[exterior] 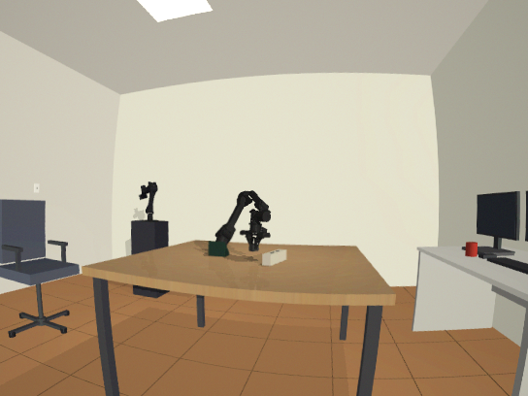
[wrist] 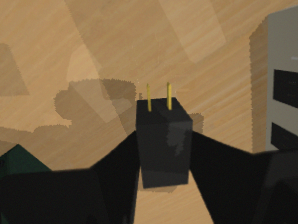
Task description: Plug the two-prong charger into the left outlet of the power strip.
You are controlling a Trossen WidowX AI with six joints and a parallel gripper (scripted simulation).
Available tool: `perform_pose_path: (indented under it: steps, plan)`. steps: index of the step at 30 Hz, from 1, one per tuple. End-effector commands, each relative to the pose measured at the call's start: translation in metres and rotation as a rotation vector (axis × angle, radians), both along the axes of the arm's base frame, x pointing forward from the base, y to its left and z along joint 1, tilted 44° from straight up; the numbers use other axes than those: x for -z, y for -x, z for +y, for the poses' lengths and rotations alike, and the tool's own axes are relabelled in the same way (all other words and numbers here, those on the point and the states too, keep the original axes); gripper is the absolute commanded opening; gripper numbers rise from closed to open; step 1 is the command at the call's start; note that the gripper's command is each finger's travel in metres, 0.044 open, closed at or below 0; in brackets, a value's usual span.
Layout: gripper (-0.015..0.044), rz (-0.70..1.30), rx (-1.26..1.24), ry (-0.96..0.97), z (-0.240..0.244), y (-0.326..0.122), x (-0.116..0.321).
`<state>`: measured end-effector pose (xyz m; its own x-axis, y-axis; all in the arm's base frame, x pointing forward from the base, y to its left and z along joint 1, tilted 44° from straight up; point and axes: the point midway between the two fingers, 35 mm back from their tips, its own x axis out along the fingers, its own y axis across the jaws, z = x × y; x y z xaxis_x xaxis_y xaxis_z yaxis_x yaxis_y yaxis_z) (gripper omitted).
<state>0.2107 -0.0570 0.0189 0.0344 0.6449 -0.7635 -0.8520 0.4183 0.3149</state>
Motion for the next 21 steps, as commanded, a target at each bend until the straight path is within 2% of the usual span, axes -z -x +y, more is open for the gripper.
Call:
perform_pose_path:
  steps: [1, 21]
  plan:
    - [0.0, -0.007, -0.006, 0.007, -0.0093, 0.001, -0.009]
    - [0.0, 0.149, 0.17, -0.015, -0.0078, -0.0043, -0.001]
